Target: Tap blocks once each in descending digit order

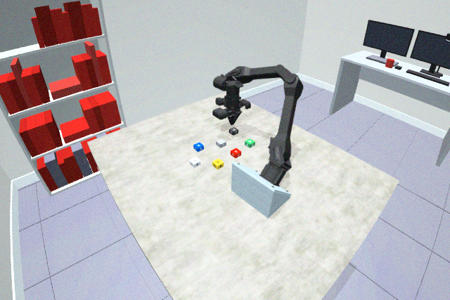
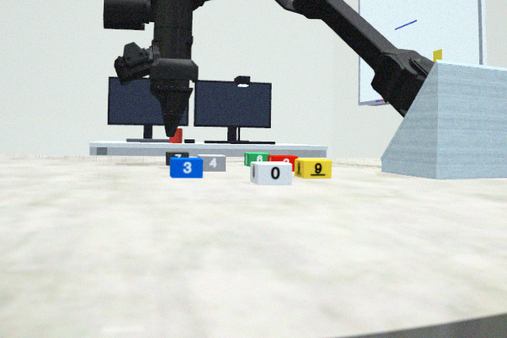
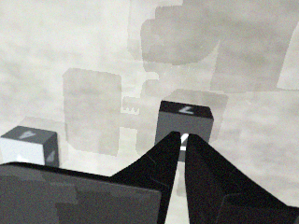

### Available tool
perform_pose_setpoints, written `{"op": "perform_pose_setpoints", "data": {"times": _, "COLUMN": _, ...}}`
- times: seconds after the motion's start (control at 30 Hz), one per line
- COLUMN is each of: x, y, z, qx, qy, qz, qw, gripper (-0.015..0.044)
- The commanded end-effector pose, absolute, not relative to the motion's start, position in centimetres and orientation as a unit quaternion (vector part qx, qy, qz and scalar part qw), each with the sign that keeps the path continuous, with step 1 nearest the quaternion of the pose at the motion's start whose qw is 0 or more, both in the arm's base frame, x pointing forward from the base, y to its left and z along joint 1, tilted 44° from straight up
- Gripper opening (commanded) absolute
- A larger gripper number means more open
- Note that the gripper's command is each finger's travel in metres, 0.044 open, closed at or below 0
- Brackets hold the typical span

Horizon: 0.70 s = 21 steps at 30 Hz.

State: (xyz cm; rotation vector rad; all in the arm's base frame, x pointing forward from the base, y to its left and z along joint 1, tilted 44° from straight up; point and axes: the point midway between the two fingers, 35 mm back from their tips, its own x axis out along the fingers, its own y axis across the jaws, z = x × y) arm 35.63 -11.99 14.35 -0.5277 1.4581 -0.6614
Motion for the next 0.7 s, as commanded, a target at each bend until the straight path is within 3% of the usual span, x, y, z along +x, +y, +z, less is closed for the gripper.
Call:
{"op": "perform_pose_setpoints", "data": {"times": 0.0, "x": 35.4, "y": -12.5, "z": 14.1, "qx": -0.235, "qy": 0.645, "qz": -0.294, "qw": 0.665, "gripper": 0.0020}}
{"op": "perform_pose_setpoints", "data": {"times": 0.67, "x": 35.5, "y": -13.1, "z": 13.4, "qx": -0.235, "qy": 0.644, "qz": -0.294, "qw": 0.666, "gripper": 0.0020}}
